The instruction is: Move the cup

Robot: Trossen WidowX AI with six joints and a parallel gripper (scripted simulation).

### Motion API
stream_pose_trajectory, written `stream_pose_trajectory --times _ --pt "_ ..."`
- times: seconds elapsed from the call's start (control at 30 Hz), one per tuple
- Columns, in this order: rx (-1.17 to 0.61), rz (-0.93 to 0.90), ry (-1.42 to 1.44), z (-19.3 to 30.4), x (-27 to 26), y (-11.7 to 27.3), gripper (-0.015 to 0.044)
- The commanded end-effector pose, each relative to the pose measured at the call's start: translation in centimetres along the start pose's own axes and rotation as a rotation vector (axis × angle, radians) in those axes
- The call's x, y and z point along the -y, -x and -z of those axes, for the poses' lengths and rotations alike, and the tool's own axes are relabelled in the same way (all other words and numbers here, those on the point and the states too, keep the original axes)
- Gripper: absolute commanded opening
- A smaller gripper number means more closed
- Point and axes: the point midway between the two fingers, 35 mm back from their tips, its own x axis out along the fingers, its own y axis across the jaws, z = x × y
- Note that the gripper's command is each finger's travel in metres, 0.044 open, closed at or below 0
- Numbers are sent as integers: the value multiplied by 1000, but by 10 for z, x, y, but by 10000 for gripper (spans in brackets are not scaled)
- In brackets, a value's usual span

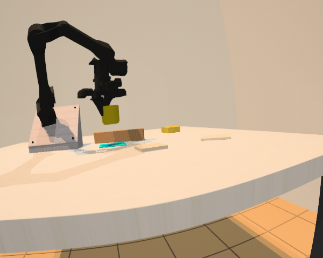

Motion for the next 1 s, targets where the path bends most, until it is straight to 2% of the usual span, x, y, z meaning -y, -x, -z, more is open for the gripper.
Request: stream_pose_trajectory --times 0.0,0.97 --pt "6 3 5 -5 7 0 0" --pt "6 2 5 -7 8 -33 0"
